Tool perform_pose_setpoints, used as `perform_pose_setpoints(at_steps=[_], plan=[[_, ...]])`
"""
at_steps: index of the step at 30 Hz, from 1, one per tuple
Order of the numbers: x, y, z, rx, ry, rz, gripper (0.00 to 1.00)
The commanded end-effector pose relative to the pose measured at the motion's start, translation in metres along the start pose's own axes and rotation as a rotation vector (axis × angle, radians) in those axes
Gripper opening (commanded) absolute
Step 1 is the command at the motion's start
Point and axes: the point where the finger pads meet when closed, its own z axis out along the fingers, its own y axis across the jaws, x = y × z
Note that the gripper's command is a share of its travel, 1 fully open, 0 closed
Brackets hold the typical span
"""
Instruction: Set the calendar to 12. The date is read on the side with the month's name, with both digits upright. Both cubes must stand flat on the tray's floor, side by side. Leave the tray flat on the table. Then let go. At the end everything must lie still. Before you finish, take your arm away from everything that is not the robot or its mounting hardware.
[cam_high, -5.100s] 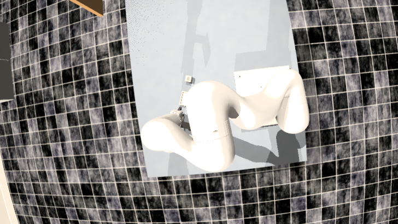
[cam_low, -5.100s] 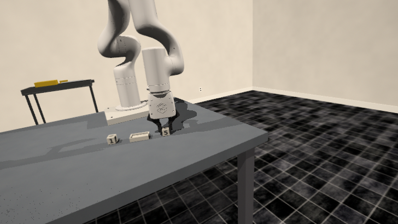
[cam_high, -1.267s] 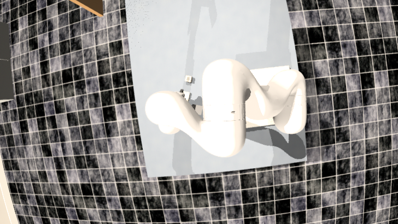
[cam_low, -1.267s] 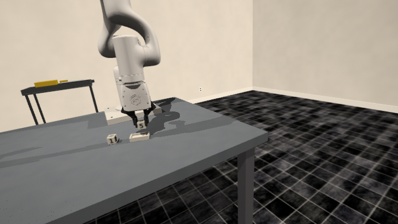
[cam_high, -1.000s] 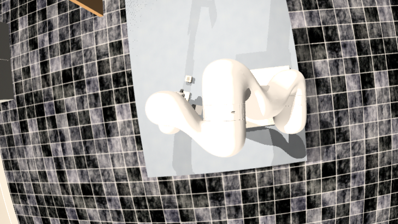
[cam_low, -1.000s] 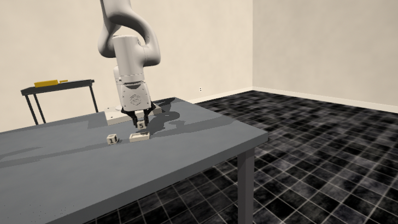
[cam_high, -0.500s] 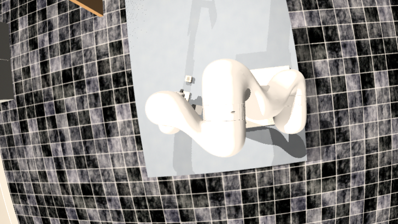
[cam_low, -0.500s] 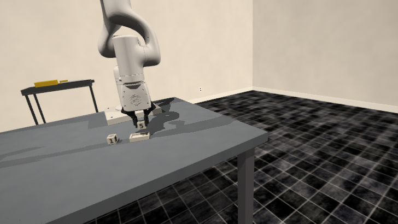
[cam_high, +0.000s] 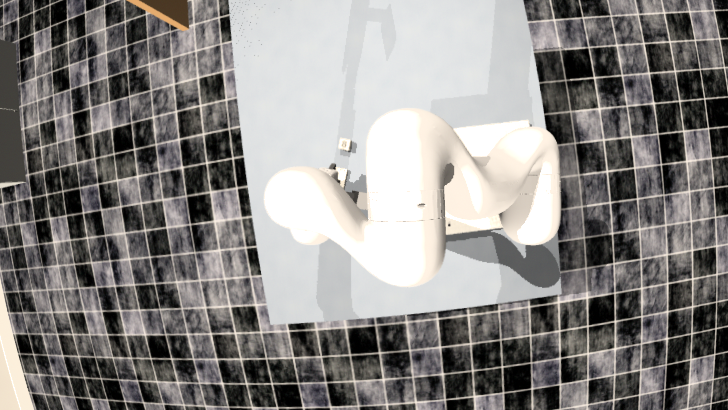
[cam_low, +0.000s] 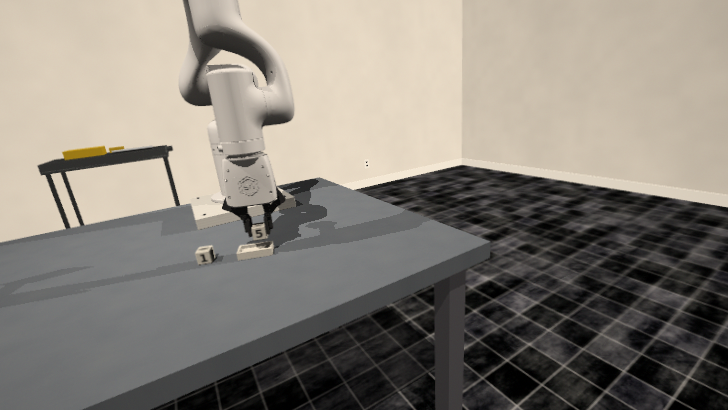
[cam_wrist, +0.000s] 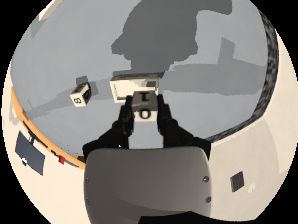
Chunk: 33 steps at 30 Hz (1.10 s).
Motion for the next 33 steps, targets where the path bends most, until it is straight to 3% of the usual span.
perform_pose_setpoints(at_steps=[1, 33], plan=[[-0.001, 0.000, 0.001, 0.000, -0.002, 0.000, 0.27], [-0.001, 0.000, 0.016, 0.000, -0.002, 0.000, 0.27]])
